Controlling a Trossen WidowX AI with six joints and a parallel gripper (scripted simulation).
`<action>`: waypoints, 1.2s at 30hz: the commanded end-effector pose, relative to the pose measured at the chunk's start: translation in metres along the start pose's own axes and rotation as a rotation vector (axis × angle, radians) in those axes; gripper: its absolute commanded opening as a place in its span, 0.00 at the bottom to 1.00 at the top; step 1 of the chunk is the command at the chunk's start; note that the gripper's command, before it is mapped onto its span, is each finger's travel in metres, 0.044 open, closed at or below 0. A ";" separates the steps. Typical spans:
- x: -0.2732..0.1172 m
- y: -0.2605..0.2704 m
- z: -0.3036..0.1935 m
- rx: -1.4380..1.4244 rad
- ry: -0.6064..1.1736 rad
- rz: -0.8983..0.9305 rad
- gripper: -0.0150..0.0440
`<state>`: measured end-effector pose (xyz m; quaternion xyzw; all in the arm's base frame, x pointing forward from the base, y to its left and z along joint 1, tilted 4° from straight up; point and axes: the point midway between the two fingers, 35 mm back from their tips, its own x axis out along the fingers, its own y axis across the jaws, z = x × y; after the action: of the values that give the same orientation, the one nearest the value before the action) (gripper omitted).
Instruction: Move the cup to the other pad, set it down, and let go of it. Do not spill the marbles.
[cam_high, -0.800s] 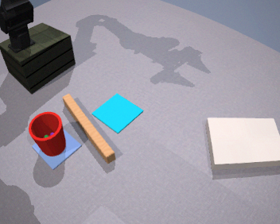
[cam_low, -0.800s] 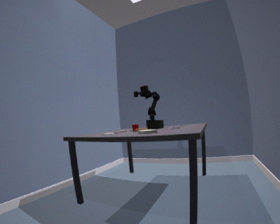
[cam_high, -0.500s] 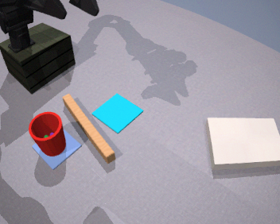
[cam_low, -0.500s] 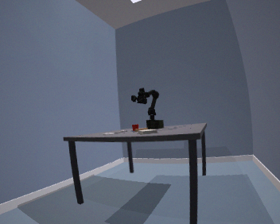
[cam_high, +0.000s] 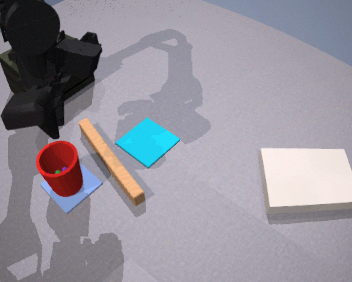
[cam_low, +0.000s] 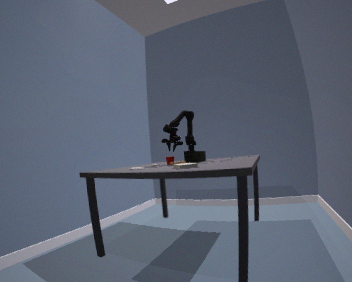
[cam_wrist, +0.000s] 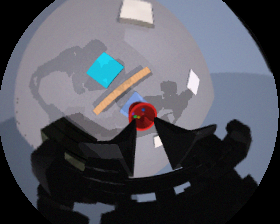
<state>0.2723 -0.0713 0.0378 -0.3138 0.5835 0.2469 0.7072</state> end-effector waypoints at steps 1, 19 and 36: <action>0.015 0.018 -0.023 -0.129 0.071 0.211 0.50; 0.029 0.017 -0.024 -0.129 0.071 0.210 0.50; 0.057 0.022 -0.026 -0.129 0.071 0.211 0.50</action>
<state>0.2536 -0.0785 -0.0164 -0.3079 0.6194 0.3422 0.6360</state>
